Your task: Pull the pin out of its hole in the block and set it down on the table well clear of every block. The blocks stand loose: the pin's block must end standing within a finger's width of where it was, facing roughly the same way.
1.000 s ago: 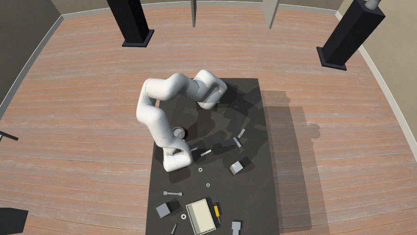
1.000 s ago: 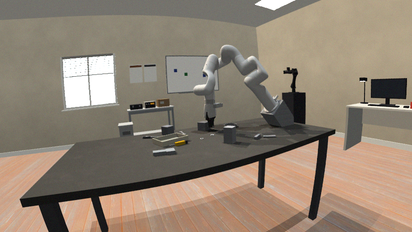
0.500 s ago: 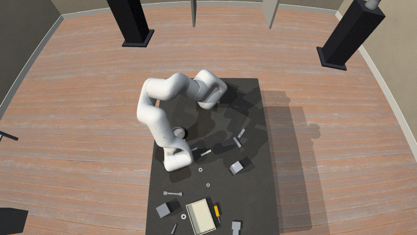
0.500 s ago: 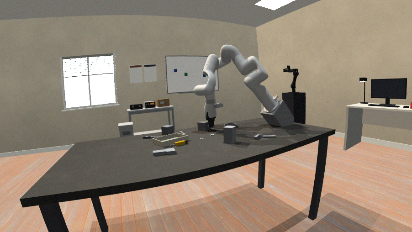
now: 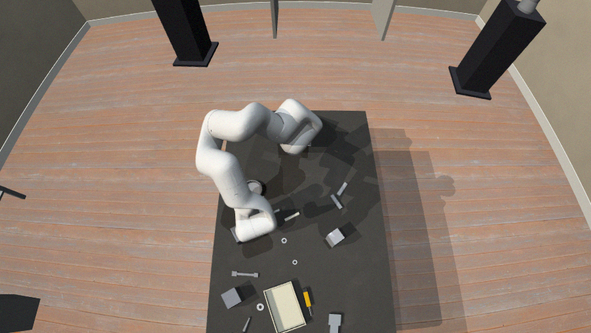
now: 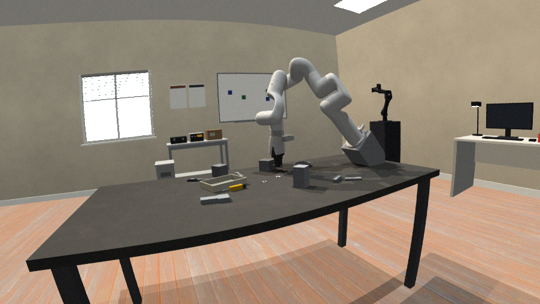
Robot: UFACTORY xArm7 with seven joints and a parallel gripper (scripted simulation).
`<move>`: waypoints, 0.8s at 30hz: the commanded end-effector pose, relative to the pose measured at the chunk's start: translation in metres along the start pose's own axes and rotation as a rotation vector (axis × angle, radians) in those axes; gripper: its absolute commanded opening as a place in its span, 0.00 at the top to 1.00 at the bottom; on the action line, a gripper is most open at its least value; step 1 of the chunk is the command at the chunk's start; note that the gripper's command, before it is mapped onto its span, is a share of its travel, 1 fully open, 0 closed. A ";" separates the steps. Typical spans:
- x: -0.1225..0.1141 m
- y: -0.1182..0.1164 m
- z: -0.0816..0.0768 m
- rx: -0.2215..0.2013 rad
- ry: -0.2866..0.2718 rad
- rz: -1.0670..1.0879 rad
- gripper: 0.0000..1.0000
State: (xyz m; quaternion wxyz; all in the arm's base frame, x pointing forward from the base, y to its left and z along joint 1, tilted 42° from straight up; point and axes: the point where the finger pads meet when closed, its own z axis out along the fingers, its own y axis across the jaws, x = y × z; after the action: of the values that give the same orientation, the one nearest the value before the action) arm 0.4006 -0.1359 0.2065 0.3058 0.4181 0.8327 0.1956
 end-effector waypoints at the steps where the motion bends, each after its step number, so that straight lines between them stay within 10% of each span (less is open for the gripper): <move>1: -0.002 0.000 0.000 0.000 -0.002 0.001 1.00; 24: 0.006 0.000 0.000 -0.001 -0.002 0.000 1.00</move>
State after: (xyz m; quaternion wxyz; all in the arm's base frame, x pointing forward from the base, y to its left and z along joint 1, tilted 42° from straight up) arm 0.3980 -0.1306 0.2039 0.3056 0.4178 0.8329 0.1958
